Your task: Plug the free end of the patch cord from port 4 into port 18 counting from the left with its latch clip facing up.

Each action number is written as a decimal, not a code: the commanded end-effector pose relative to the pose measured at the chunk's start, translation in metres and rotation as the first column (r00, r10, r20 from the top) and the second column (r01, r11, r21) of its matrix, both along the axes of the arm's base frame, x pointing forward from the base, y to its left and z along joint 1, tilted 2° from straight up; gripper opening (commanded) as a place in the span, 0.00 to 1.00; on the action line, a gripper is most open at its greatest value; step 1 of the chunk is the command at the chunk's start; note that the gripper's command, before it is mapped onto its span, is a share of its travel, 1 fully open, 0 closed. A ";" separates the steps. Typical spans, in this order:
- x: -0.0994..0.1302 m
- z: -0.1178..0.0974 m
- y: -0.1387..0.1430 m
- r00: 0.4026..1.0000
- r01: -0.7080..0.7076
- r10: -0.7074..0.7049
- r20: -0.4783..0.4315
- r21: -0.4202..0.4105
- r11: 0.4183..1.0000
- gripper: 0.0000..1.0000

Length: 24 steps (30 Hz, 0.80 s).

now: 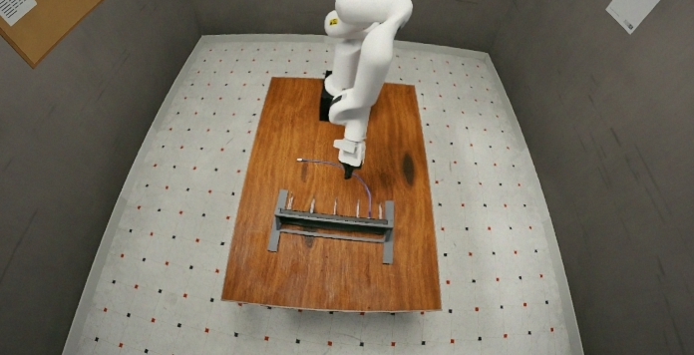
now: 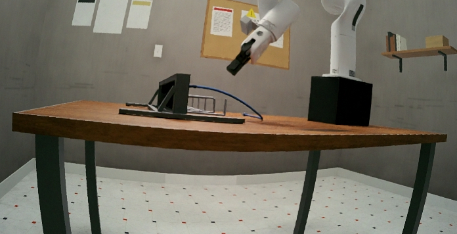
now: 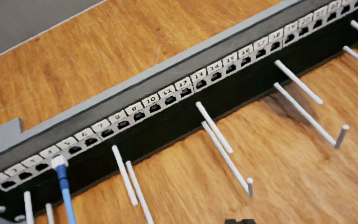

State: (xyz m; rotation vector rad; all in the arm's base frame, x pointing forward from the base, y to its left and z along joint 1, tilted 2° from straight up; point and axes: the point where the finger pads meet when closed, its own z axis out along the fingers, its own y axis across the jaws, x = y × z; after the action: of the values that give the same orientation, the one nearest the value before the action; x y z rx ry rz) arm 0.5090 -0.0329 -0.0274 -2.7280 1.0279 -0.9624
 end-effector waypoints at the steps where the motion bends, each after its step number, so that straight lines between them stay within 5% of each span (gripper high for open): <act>1: 0.013 0.016 0.030 0.991 -0.106 0.114 0.067 -0.108 0.989 0.00; 12: 0.025 0.055 0.093 0.922 -0.283 0.354 0.159 -0.350 0.893 0.00; 24: 0.027 0.060 0.102 0.906 -0.302 0.388 0.167 -0.388 0.871 0.00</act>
State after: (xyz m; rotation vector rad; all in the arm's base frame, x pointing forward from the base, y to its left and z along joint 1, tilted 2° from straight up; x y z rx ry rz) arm 0.5339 0.0684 0.0322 -2.8201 0.3302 -1.4678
